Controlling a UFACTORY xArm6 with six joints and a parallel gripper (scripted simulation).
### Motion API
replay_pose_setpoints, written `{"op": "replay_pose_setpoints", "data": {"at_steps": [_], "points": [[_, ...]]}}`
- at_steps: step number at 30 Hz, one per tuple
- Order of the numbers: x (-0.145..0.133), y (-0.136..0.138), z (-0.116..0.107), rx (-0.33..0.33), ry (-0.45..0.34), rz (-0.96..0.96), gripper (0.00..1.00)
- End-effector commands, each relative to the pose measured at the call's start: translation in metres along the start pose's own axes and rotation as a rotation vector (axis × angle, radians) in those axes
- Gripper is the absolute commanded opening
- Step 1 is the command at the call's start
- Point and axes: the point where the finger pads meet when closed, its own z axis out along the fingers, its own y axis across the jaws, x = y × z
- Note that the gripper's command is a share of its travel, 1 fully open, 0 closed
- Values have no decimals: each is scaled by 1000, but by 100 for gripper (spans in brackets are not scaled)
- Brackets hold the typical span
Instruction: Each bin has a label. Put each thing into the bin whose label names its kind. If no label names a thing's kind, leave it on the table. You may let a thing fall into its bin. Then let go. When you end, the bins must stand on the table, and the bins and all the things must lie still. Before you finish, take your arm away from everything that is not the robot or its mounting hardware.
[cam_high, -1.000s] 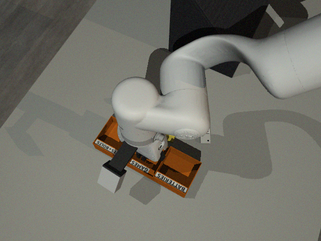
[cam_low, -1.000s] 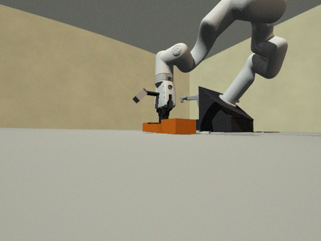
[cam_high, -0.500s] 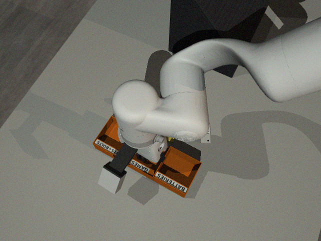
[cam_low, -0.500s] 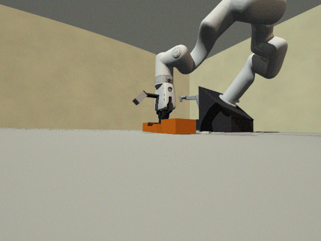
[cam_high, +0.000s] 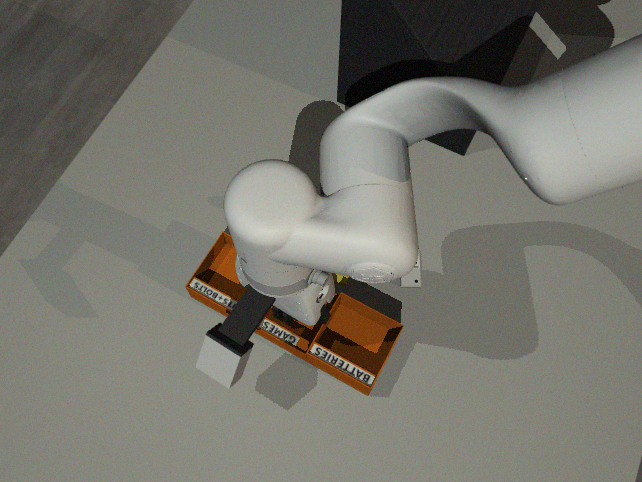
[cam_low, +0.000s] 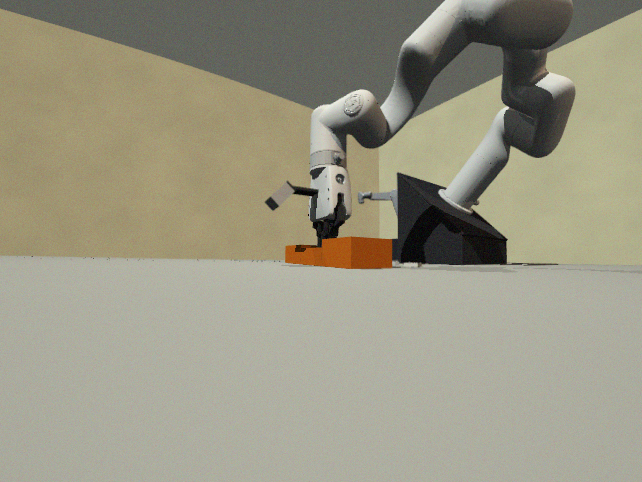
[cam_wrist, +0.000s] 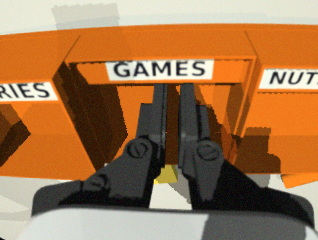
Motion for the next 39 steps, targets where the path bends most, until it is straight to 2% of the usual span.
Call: {"op": "replay_pose_setpoints", "data": {"at_steps": [1,20,39], "points": [[1,0,-1,0,3,-1,7],[1,0,-1,0,3,-1,7],[1,0,-24,-1,3,-1,7]]}}
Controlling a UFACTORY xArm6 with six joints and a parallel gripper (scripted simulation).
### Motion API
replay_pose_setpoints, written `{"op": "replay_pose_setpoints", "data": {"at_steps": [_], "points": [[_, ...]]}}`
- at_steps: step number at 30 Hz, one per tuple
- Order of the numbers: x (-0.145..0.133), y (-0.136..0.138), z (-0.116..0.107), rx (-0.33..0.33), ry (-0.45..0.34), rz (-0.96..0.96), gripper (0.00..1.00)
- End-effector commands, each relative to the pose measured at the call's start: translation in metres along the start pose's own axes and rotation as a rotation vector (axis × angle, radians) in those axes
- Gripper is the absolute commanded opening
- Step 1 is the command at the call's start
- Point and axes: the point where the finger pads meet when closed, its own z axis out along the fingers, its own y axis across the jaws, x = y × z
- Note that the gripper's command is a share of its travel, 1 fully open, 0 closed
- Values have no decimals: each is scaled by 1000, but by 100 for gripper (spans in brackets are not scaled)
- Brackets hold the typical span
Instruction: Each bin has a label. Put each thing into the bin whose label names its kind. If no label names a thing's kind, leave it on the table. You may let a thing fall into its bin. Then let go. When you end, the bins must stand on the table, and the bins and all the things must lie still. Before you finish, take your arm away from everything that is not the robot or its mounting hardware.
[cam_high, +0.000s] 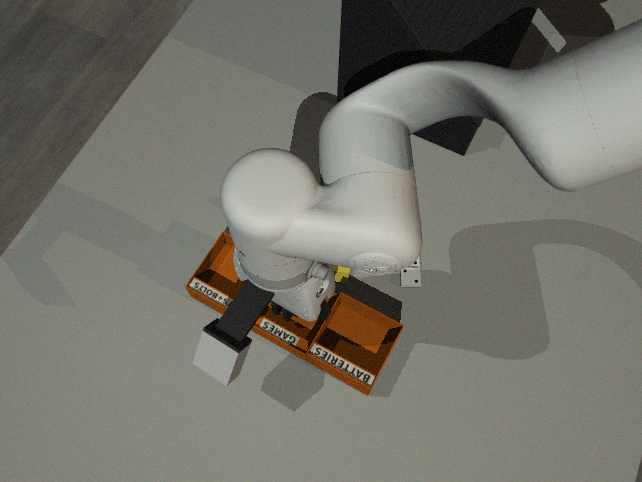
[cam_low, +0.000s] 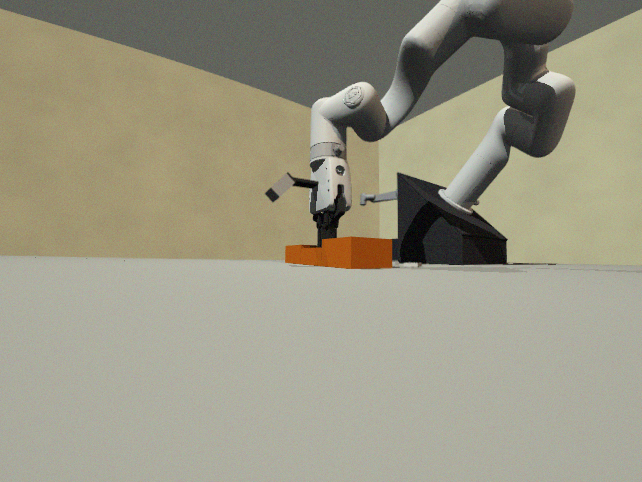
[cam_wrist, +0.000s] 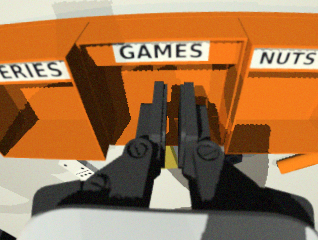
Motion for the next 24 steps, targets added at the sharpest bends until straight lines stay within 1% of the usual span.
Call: {"op": "replay_pose_setpoints", "data": {"at_steps": [1,8,15,24], "points": [[1,0,-9,0,3,-1,7],[1,0,-15,-1,3,-1,7],[1,0,-43,-1,3,-1,7],[1,0,-44,-1,3,-1,7]]}}
